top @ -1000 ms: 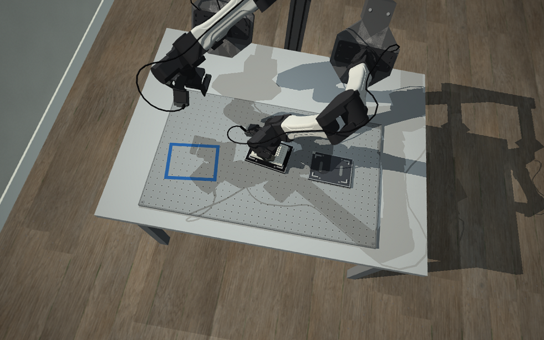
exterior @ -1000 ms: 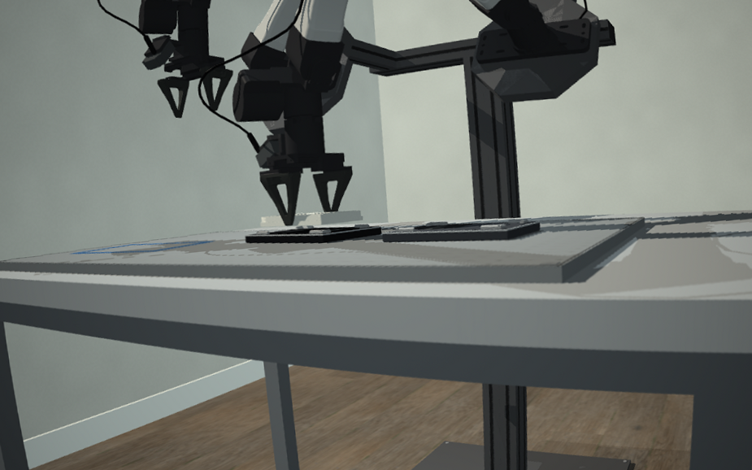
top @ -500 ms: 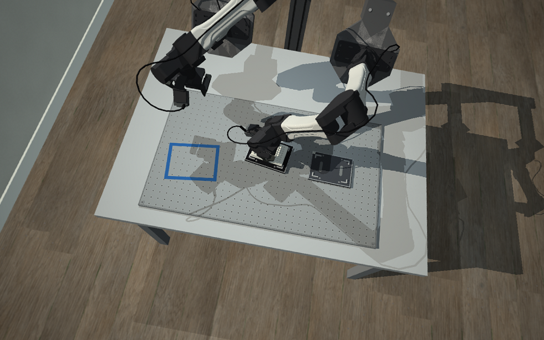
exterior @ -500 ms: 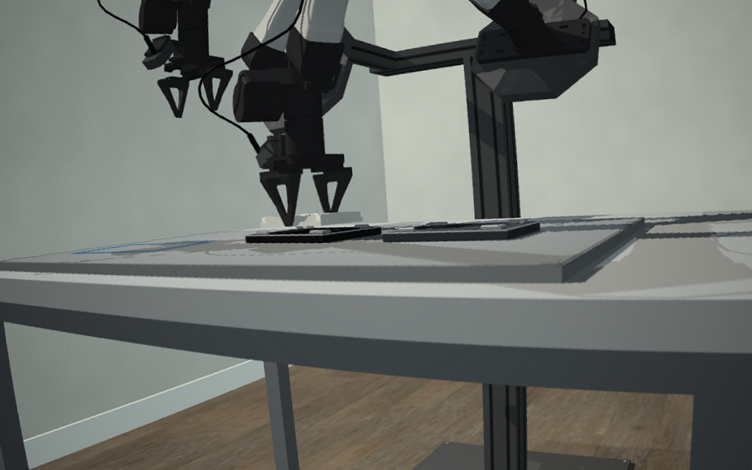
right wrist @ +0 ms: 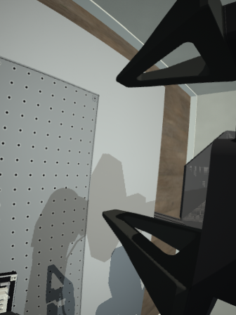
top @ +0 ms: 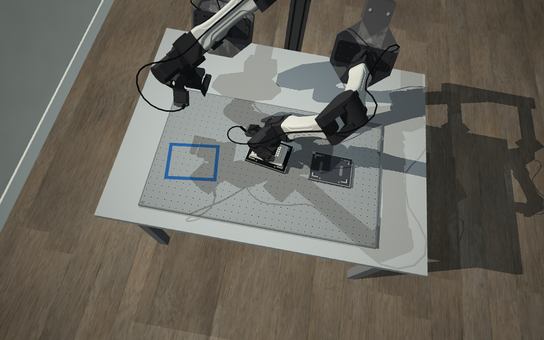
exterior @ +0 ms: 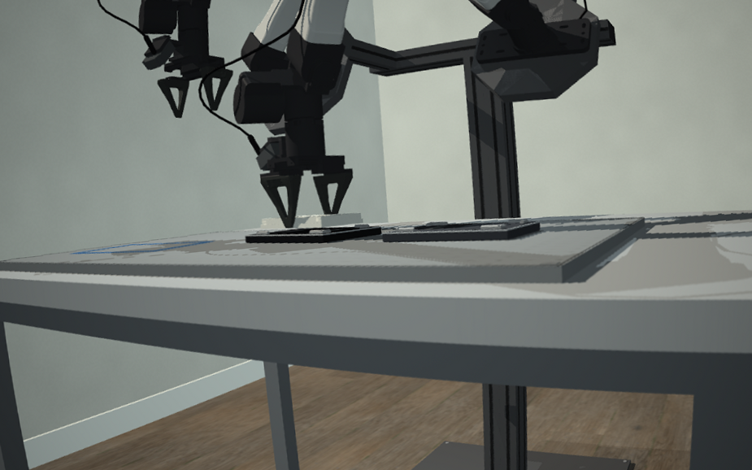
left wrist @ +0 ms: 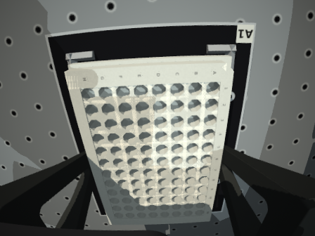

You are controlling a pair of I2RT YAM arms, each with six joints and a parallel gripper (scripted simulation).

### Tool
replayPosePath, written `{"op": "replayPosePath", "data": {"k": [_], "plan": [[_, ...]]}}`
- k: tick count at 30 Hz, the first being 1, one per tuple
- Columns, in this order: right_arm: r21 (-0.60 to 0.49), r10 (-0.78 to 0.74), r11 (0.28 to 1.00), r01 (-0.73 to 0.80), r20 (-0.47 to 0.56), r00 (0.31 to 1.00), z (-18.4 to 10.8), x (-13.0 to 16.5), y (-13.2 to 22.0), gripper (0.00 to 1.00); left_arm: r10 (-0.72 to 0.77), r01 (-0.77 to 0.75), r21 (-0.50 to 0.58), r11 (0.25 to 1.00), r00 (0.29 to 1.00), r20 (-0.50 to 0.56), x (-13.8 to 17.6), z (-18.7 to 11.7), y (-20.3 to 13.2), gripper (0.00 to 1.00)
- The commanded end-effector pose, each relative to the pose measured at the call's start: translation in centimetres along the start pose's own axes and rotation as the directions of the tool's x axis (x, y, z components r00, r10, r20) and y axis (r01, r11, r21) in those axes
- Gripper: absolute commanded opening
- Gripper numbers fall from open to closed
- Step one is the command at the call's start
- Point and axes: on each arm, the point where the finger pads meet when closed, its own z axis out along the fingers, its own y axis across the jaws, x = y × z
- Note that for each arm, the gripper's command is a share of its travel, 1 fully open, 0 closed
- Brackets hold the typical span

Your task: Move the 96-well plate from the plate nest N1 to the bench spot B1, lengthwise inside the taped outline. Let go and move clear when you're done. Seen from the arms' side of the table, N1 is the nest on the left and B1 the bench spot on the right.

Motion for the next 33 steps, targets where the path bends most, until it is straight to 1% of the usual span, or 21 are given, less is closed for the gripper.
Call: {"op": "replayPosePath", "data": {"k": [1, 13, 17, 21, 25, 29, 33], "plan": [[-0.006, -0.004, 1.0, 0.004, -0.002, 1.0, -0.1, 0.02, 0.13, 1.0, 0.005, -0.005, 0.006, 1.0, 1.0, 0.0, 0.23, 0.46, -0.26, 0.0], [-0.006, -0.004, 1.0, 0.004, -0.002, 1.0, -0.1, 0.02, 0.13, 1.0, 0.009, -0.009, 0.009, 1.0, 1.0, -0.001, 0.06, 0.81, -0.36, 0.0], [-0.006, -0.004, 1.0, 0.004, -0.002, 1.0, -0.1, 0.02, 0.13, 1.0, -0.001, 0.001, -0.001, 1.0, 1.0, 0.0, 0.17, 0.67, 0.2, 0.0], [-0.006, -0.004, 1.0, 0.004, -0.002, 1.0, -0.1, 0.02, 0.13, 1.0, 0.01, -0.01, 0.005, 1.0, 1.0, 0.006, -0.26, 0.68, -0.28, 0.0], [-0.006, -0.004, 1.0, 0.004, -0.002, 1.0, -0.1, 0.02, 0.13, 1.0, 0.0, 0.0, -0.003, 1.0, 1.0, 0.004, 0.01, 0.67, 0.27, 0.0], [-0.006, -0.004, 1.0, 0.004, -0.002, 1.0, -0.1, 0.02, 0.13, 1.0, 0.006, -0.006, 0.006, 1.0, 1.0, 0.0, 0.04, 0.98, -0.18, 0.0], [-0.006, -0.004, 1.0, 0.004, -0.002, 1.0, -0.1, 0.02, 0.13, 1.0, 0.001, -0.001, 0.001, 1.0, 1.0, -0.001, 0.15, 0.97, 0.1, 0.0]]}}
